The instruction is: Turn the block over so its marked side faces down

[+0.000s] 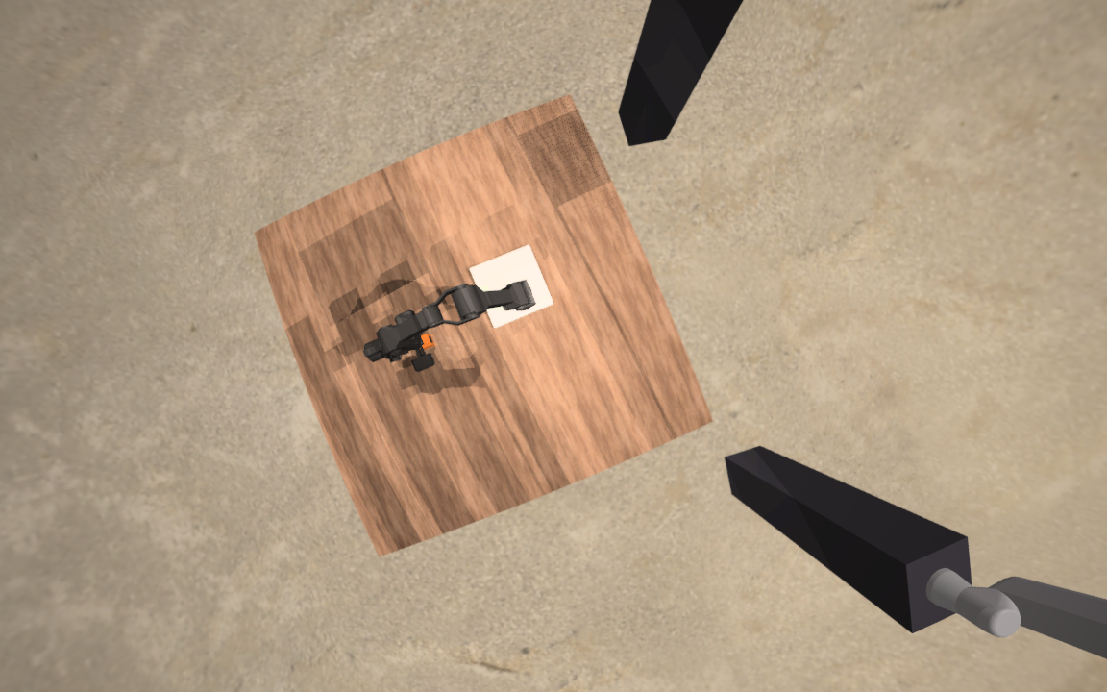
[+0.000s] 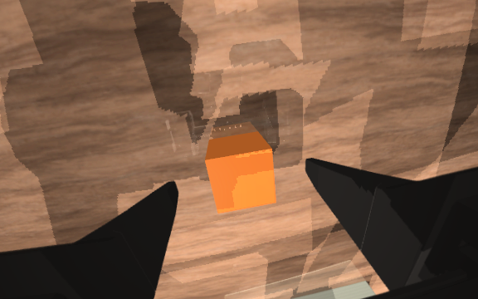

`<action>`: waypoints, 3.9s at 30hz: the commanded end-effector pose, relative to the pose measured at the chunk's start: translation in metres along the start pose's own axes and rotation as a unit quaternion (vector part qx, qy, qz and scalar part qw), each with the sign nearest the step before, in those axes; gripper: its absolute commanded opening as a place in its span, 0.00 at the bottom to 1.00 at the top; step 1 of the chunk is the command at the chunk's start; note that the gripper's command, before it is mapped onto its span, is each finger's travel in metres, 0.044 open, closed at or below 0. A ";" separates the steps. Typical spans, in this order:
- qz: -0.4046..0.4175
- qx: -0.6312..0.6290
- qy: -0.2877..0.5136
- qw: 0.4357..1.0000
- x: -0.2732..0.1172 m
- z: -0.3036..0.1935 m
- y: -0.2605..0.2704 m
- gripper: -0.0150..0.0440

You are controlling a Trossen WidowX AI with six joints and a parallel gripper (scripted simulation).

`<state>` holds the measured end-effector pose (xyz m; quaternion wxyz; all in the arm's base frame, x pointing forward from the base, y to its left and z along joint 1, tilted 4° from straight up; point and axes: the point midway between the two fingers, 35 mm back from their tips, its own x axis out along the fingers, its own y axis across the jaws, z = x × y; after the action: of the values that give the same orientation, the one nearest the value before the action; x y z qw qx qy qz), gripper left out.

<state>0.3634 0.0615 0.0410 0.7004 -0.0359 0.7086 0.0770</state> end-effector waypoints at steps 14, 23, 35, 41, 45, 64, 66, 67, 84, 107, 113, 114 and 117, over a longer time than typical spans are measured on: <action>0.000 0.002 0.002 1.000 0.009 -0.001 0.000 0.59; 0.000 0.002 0.002 1.000 0.009 -0.001 0.000 0.49; 0.000 0.002 0.002 1.000 -0.006 0.000 0.000 0.25; 0.000 0.002 0.002 1.000 -0.021 -0.001 0.000 0.25; -0.001 0.002 -0.016 1.000 -0.019 0.000 0.000 0.25; -0.002 0.002 -0.157 0.988 -0.012 0.001 0.000 0.25; -0.002 0.002 -0.171 0.985 -0.012 0.000 0.000 0.25; -0.002 0.002 -0.179 0.984 -0.012 0.000 0.000 0.25; -0.001 0.002 -0.273 0.962 -0.007 -0.002 0.000 0.25; -0.003 0.002 -0.442 0.897 0.021 0.002 -0.001 0.25; -0.002 0.002 -0.484 0.875 0.020 -0.005 0.000 0.25; -0.002 0.002 -0.489 0.872 0.019 -0.006 0.000 0.25; -0.001 0.002 -0.495 0.869 0.019 -0.007 0.000 0.25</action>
<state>0.3557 0.0616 0.0203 0.9565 0.0046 0.2794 0.0843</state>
